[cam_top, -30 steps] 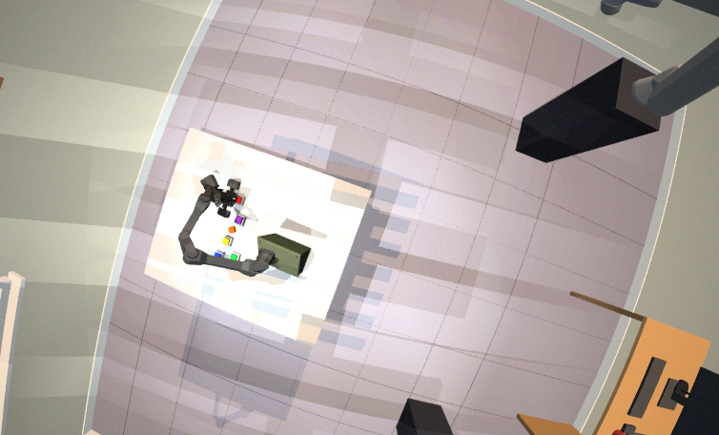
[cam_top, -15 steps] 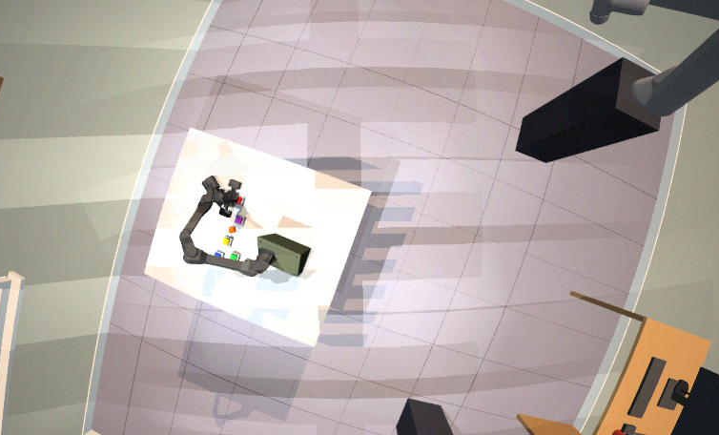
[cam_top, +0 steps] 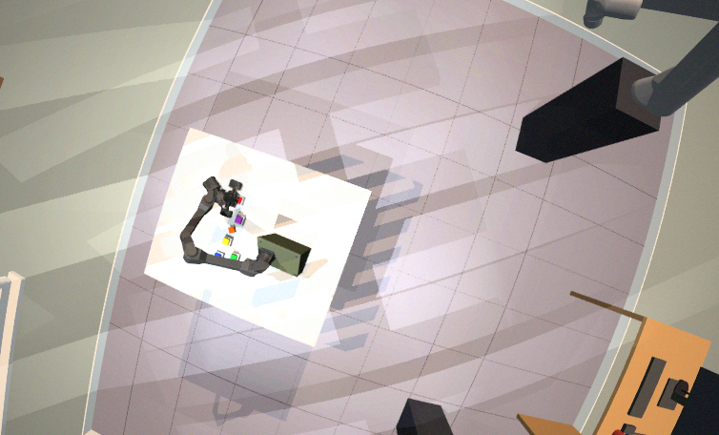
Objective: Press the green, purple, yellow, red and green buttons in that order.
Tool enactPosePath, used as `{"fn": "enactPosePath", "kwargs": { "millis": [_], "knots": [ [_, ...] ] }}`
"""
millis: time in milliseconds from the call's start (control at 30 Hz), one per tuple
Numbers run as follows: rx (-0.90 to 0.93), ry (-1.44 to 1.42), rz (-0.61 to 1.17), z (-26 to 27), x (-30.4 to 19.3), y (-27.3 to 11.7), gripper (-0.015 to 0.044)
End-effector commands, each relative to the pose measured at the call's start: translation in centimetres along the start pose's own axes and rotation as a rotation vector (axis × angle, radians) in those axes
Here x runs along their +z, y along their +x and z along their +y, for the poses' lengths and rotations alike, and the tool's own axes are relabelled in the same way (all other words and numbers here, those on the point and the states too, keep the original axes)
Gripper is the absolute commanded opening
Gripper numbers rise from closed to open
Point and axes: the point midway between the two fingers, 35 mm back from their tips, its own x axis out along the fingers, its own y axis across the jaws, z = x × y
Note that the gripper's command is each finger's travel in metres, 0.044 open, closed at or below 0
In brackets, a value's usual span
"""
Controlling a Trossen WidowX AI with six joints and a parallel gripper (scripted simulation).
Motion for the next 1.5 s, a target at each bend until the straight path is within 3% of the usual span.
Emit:
{"fn": "enactPosePath", "kwargs": {
  "millis": [0, 233, 333, 500, 633, 833, 1167, 1467],
  "knots": [
    [0.007, 0.008, -0.001, 0.1, -0.1, 0.1, 0.0020],
    [0.001, 0.001, 0.000, 0.0, 0.0, -0.2, 0.0020],
    [0.005, 0.007, -0.001, 0.1, 0.0, -3.0, 0.0020],
    [0.005, 0.008, -0.001, 0.1, 0.0, -3.6, 0.0020],
    [0.002, 0.008, 0.000, 0.0, 0.0, -9.2, 0.0020],
    [0.001, 0.008, 0.000, 0.2, 0.0, -9.6, 0.0020],
    [-0.034, 0.019, -0.002, 13.7, 1.3, -11.1, 0.0020],
    [-0.016, 0.017, -0.004, 25.1, -3.0, -10.5, 0.0020]
  ]
}}
